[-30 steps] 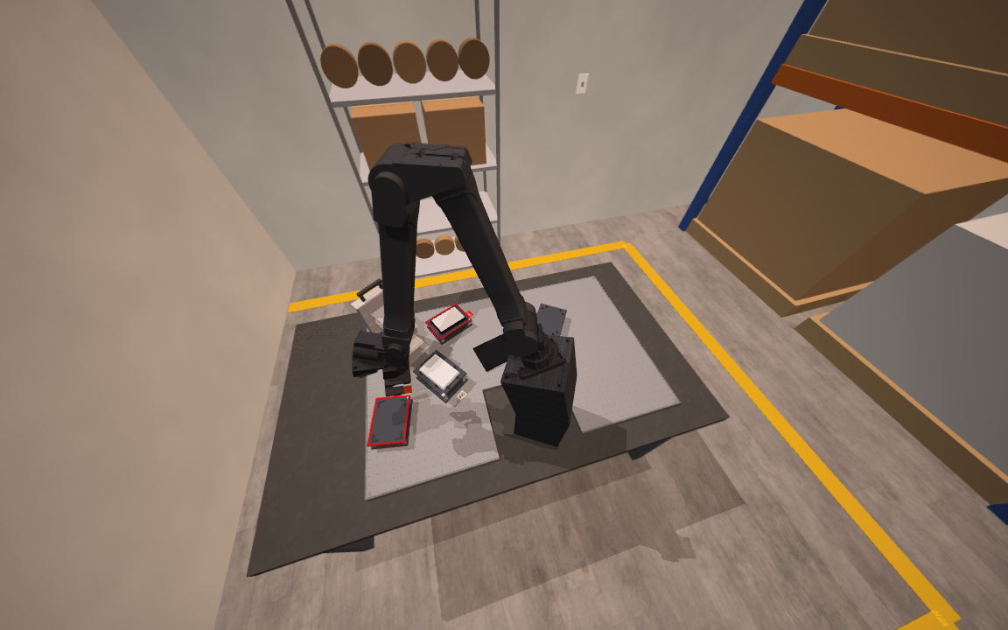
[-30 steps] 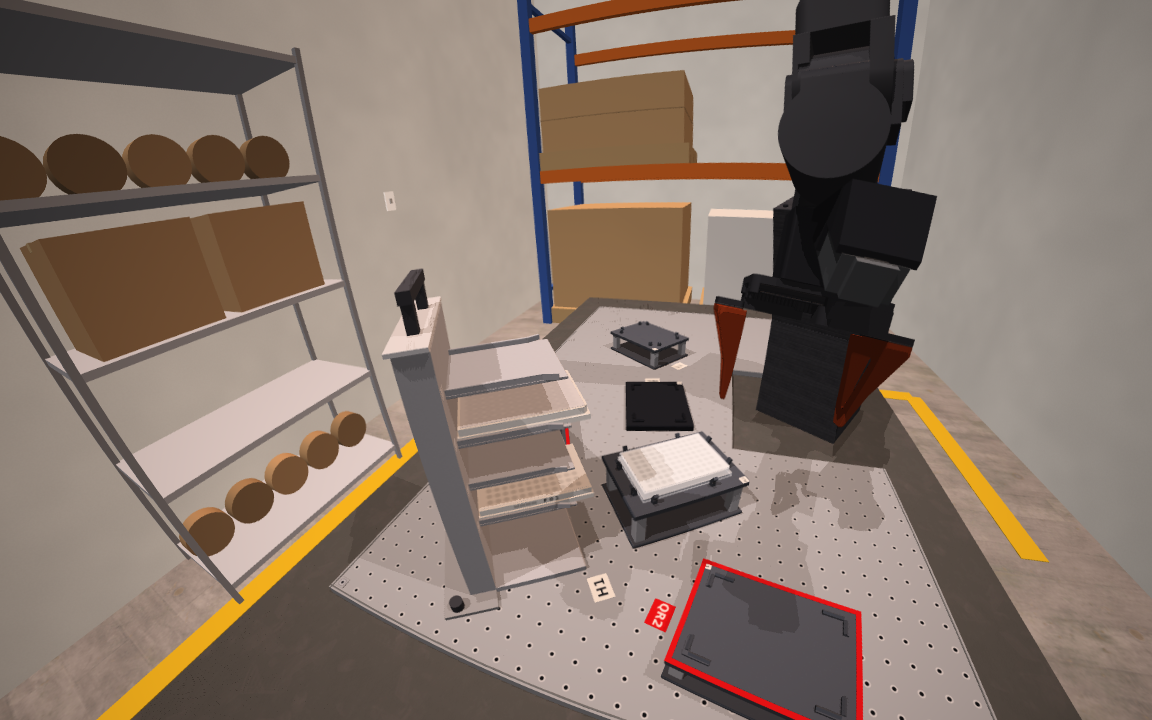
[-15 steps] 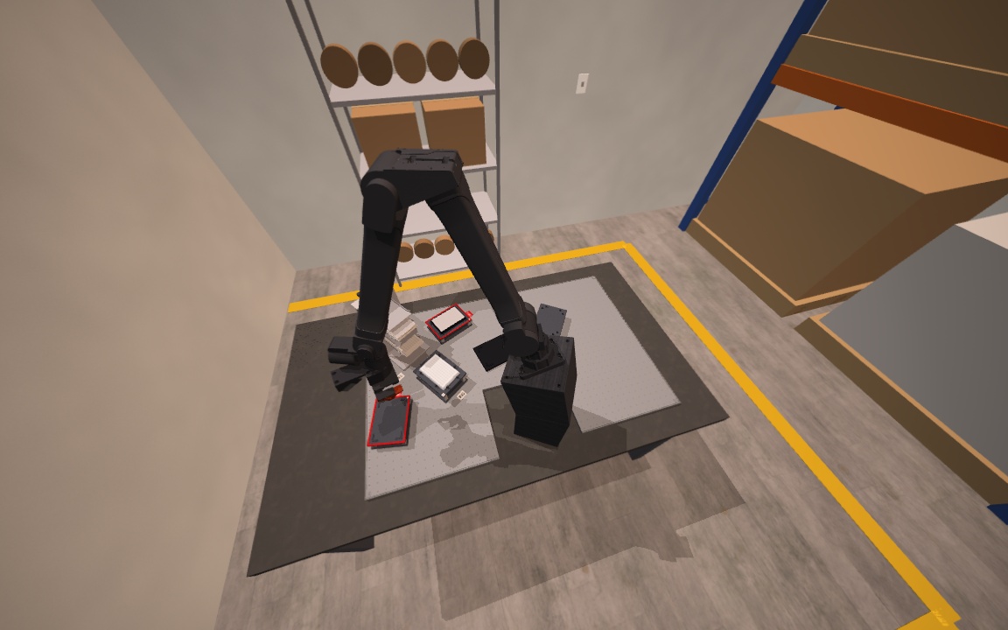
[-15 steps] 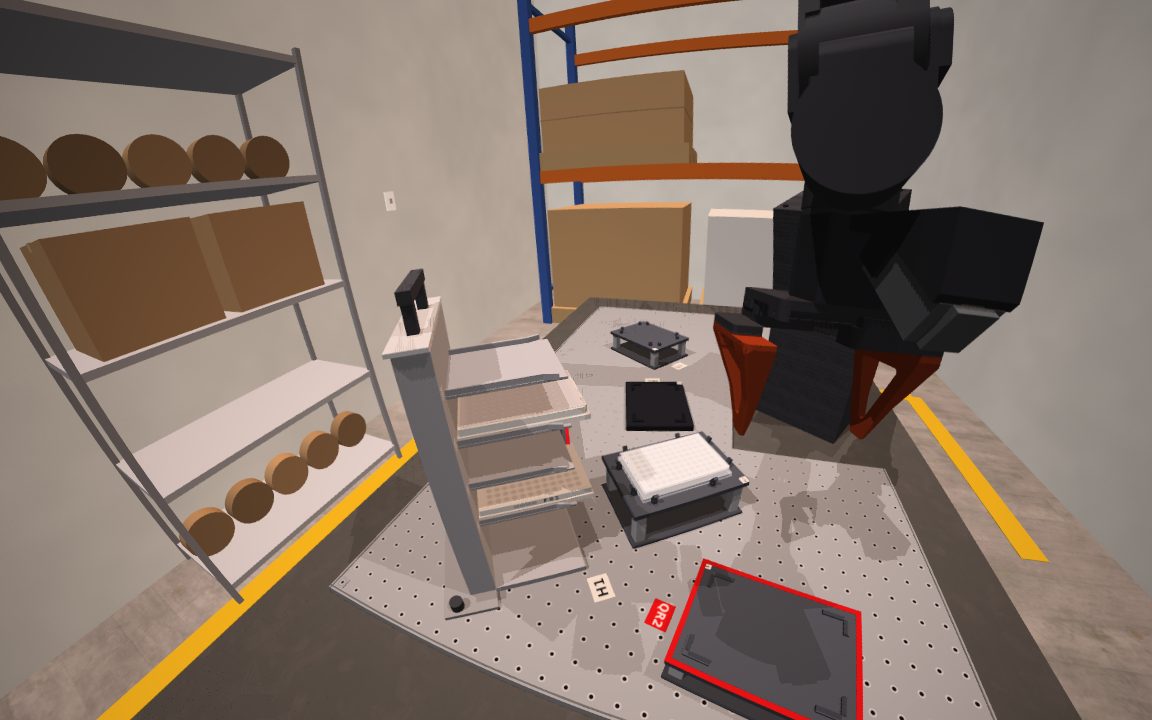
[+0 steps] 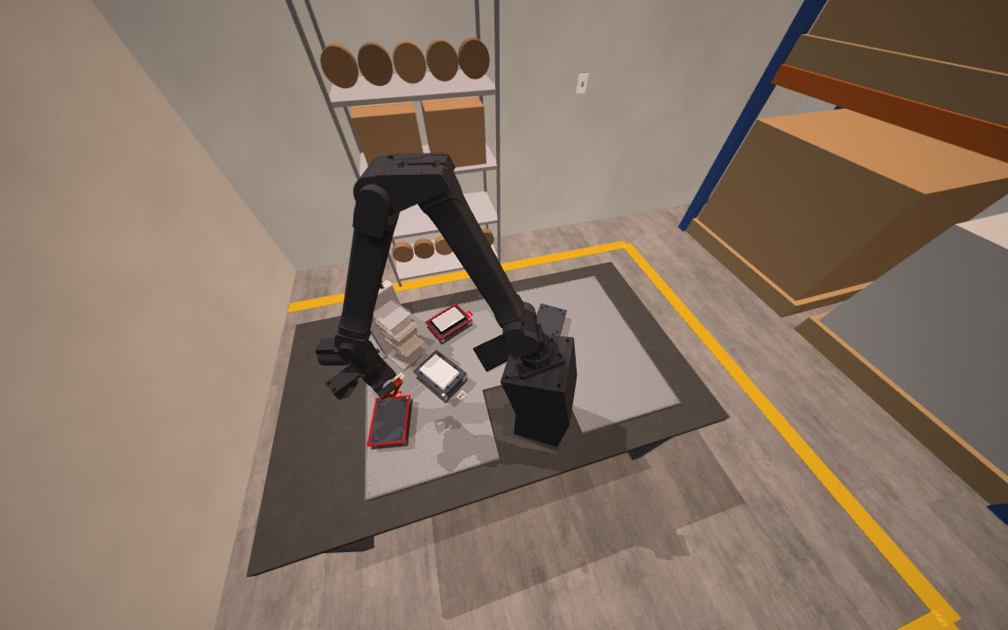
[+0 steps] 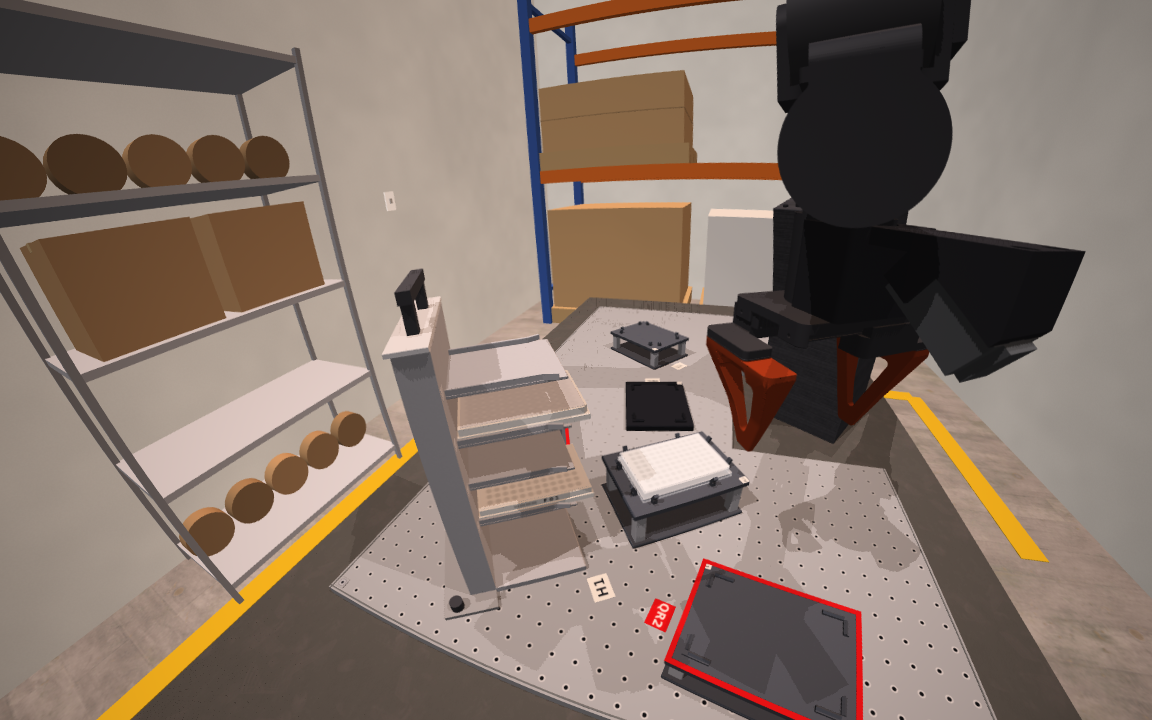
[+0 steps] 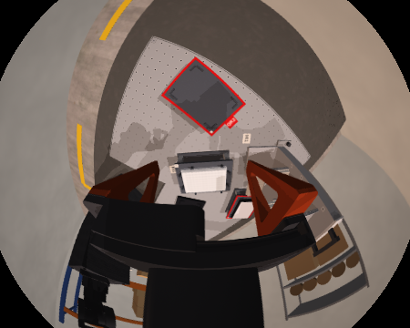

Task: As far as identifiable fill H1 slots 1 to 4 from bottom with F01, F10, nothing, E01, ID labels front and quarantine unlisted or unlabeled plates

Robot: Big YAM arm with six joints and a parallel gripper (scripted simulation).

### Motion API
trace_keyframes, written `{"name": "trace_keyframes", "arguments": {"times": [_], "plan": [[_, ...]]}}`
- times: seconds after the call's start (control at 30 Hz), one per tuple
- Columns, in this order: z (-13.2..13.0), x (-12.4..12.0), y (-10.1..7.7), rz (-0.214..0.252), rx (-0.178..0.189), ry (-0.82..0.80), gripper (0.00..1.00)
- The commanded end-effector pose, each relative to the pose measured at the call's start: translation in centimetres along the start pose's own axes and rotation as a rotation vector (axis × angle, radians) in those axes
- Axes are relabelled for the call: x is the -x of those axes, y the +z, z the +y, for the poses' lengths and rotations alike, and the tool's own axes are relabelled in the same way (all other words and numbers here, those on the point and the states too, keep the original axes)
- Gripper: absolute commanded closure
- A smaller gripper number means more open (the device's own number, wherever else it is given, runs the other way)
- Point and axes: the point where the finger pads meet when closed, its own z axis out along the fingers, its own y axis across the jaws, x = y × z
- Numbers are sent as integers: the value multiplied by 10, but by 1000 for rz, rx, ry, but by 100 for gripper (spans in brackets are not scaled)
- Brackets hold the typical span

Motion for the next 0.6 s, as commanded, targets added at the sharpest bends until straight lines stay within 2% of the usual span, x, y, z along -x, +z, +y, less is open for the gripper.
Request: {"name": "trace_keyframes", "arguments": {"times": [0.0,0.03,0.37,0.43,0.57], "plan": [[-12,4,2,5,2,-63,0],[-13,4,7,-5,-11,-60,0],[-15,5,41,-8,-13,-59,0],[-15,5,41,-8,-13,-59,0],[-14,4,54,-7,-11,-59,0]]}}
